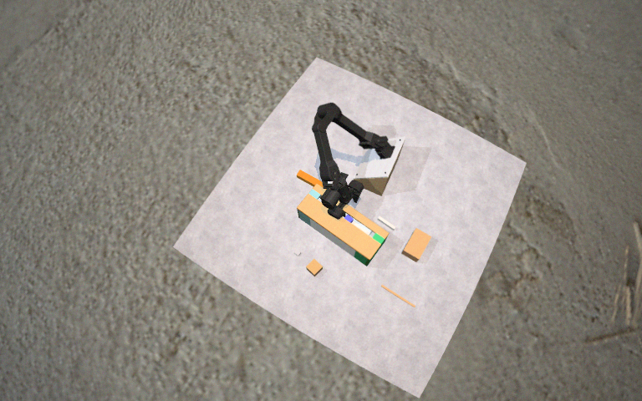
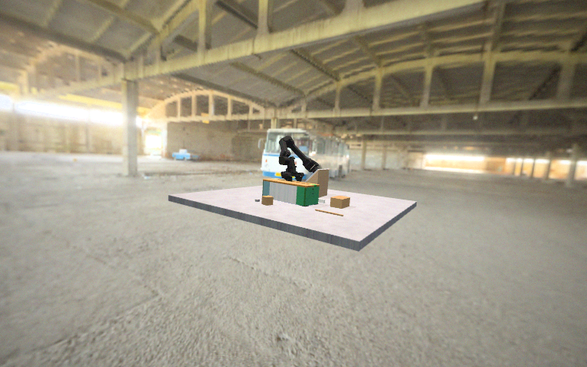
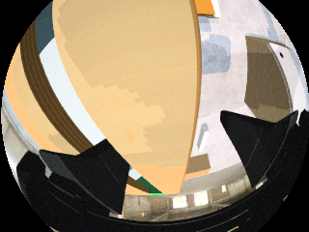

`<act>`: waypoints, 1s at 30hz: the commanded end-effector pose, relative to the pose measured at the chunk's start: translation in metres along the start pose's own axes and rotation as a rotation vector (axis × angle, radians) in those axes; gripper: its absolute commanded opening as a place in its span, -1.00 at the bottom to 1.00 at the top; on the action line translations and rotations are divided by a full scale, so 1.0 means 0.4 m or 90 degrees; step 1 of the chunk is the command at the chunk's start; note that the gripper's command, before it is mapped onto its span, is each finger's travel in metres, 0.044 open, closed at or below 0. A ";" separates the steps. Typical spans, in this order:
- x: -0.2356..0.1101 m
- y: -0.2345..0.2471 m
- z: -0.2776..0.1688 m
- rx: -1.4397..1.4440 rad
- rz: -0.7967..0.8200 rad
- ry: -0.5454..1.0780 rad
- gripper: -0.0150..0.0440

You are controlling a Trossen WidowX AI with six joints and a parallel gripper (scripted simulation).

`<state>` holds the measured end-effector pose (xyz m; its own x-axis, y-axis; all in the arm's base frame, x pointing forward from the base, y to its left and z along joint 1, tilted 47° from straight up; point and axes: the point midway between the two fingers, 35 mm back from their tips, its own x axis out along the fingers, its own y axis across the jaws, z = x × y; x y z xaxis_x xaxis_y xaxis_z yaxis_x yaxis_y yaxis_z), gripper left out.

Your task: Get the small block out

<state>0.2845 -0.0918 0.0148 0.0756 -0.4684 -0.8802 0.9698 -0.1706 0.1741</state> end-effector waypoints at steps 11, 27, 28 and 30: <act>0.042 -0.005 -0.101 0.000 -0.005 -0.002 0.86; 0.084 -0.006 -0.221 0.001 -0.005 -0.001 0.86; 0.086 -0.006 -0.228 0.001 -0.005 -0.001 0.86; 0.091 -0.007 -0.241 0.001 -0.005 -0.001 0.86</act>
<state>0.3068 -0.0294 -0.0523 0.0763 -0.4710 -0.8788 0.9696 -0.1703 0.1755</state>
